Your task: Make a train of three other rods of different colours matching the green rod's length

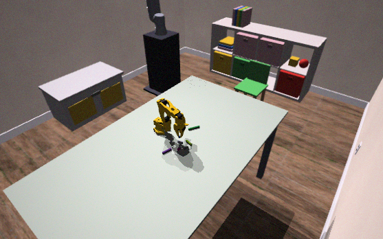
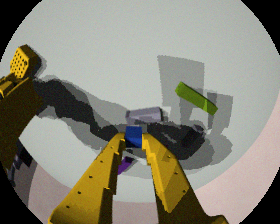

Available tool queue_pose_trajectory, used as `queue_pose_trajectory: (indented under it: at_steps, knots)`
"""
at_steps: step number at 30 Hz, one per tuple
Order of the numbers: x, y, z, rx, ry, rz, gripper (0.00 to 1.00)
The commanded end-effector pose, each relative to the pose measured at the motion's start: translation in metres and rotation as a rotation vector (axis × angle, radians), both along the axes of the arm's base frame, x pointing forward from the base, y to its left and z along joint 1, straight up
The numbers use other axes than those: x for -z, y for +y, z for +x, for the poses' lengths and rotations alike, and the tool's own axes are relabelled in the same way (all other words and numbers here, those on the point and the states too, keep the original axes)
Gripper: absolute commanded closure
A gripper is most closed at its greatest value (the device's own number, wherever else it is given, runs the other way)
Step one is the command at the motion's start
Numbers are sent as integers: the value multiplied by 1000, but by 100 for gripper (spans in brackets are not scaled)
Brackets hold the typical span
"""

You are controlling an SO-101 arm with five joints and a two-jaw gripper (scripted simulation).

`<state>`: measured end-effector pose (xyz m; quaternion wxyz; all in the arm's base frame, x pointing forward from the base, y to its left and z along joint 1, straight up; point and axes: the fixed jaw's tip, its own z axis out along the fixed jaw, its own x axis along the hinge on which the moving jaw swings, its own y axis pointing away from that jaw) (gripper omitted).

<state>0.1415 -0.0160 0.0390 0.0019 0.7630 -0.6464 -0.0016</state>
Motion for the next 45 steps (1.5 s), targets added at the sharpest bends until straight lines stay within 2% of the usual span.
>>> queue_pose_trajectory:
  at_steps: [1, 22, 45]
  knots:
    - [-4, 10, 6, 109, -38, 1, 100]
    - [-2, 42, 4, 472, -36, 12, 100]
    - [-2, 47, 4, 540, -38, 16, 100]
